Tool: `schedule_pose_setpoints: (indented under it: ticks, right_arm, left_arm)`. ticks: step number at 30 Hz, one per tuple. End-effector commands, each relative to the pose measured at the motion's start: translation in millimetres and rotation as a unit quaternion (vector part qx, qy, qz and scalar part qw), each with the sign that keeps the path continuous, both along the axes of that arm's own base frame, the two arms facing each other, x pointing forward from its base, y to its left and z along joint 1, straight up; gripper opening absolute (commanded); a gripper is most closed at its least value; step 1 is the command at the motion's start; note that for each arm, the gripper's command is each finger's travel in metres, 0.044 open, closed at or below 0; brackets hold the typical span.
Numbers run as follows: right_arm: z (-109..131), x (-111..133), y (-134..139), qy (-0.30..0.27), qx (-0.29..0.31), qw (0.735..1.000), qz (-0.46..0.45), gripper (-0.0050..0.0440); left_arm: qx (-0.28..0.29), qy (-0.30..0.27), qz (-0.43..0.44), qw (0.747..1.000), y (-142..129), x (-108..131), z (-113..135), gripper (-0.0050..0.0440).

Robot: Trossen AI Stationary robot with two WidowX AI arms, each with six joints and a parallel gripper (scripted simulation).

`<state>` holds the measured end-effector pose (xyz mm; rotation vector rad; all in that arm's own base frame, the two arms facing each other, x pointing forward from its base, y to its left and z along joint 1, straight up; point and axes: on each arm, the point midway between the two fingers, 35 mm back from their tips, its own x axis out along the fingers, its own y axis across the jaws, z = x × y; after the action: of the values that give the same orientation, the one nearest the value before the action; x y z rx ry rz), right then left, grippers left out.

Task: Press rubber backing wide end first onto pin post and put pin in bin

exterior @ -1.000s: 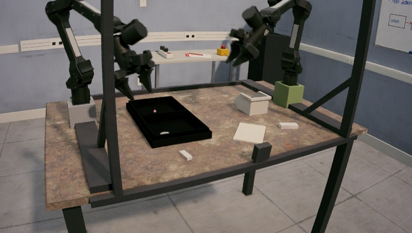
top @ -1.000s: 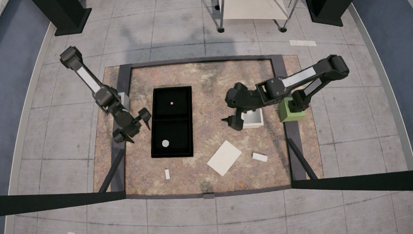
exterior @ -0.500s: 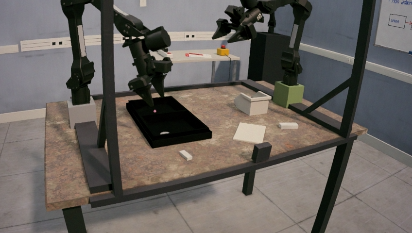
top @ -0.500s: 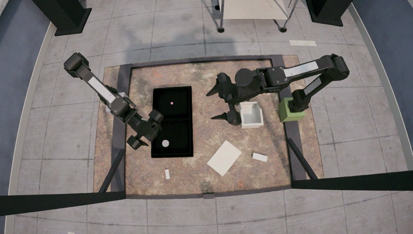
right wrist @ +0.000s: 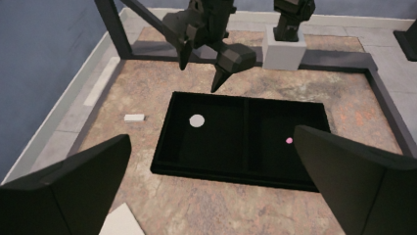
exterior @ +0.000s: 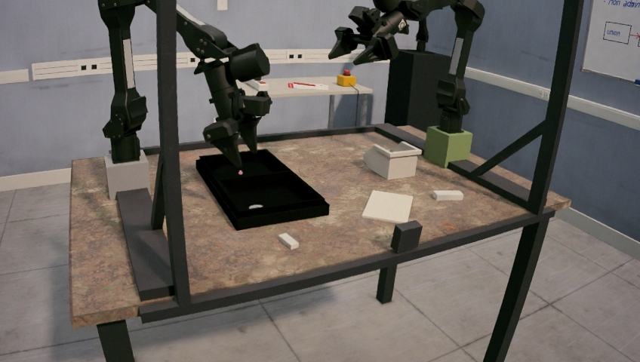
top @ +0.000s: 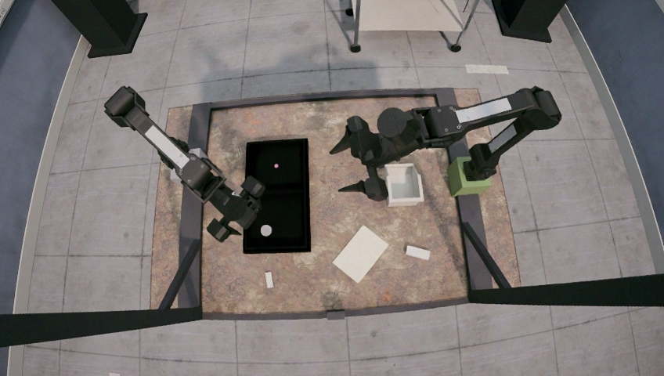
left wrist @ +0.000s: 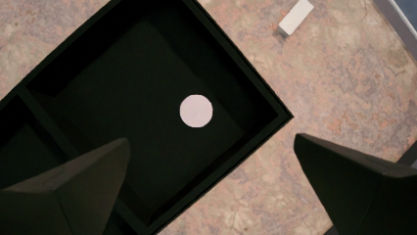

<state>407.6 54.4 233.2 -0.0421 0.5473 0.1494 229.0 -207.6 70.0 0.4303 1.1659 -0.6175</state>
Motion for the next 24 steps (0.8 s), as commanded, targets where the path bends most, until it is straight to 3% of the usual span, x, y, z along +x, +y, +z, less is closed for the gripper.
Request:
schedule_pose_setpoints:
  ticks: [1,7,17,22,24]
  right_arm:
    - [9,5,-1,-0.010,0.002,1.000,-0.005,0.0440]
    - [6,6,-1,0.004,0.007,0.999,-0.049,0.0440]
    - [4,0,-11,0.009,0.013,0.964,-0.264,0.0440]
    - [8,-3,-13,-0.005,0.011,0.950,-0.313,0.0440]
    - [8,-3,-13,-0.005,0.011,0.950,-0.313,0.0440]
  left_arm:
    - [-0.005,-0.007,0.011,1.000,5,2,5,0.0440]
    - [-0.004,-0.007,0.050,0.999,27,6,5,0.0440]
    - [-0.004,-0.005,0.233,0.973,133,25,4,0.0440]
    - [-0.006,-0.011,0.296,0.955,169,35,8,0.0440]
    - [-0.006,-0.011,0.296,0.955,169,35,8,0.0440]
